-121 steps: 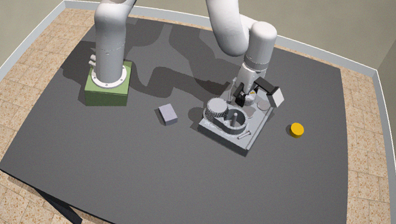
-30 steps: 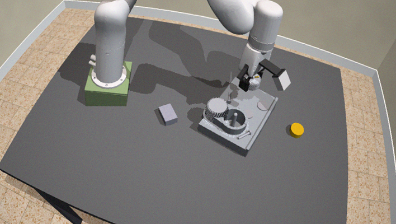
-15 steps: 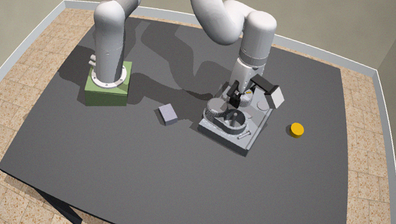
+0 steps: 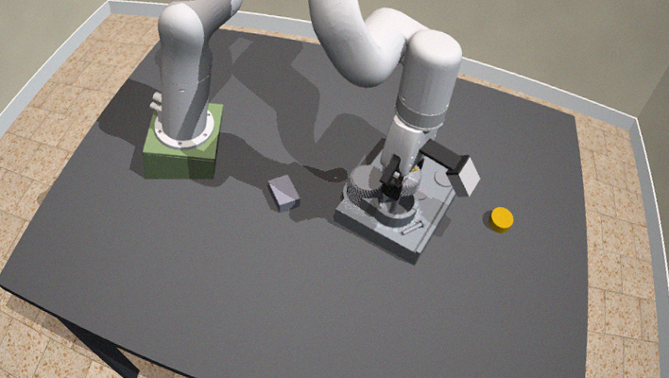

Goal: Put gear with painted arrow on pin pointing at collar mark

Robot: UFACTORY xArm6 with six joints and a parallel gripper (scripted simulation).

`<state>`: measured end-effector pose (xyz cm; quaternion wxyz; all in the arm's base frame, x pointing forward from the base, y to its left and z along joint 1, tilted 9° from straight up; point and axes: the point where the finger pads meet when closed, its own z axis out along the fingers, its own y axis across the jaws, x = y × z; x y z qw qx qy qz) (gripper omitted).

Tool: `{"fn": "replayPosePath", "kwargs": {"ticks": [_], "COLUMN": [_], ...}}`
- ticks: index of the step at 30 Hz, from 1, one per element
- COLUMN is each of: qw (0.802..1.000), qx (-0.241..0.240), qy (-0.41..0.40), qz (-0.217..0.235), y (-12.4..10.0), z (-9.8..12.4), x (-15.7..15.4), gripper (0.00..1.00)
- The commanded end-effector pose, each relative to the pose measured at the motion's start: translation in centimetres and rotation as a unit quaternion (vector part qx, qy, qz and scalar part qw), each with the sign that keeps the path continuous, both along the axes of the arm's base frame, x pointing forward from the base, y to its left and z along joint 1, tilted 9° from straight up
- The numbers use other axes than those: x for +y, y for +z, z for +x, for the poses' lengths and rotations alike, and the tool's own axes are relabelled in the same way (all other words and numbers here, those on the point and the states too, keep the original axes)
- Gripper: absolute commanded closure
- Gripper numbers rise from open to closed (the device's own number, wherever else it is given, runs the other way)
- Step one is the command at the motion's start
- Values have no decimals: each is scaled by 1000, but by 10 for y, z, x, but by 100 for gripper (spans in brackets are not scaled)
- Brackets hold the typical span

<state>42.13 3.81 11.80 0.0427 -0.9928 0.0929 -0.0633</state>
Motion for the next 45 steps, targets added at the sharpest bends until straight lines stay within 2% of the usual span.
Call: {"fn": "replayPosePath", "kwargs": {"ticks": [1,10,26,45], "qw": [1000,1000,1000,1000], "qx": [-2,-2,-2,-2], "qy": [2,2,2,2], "qz": [1,1,1,1], "y": [2,0,-19,-20], "z": [1,2,5,5], "x": [0,0,1,1], "gripper": [100,100,100,100]}}
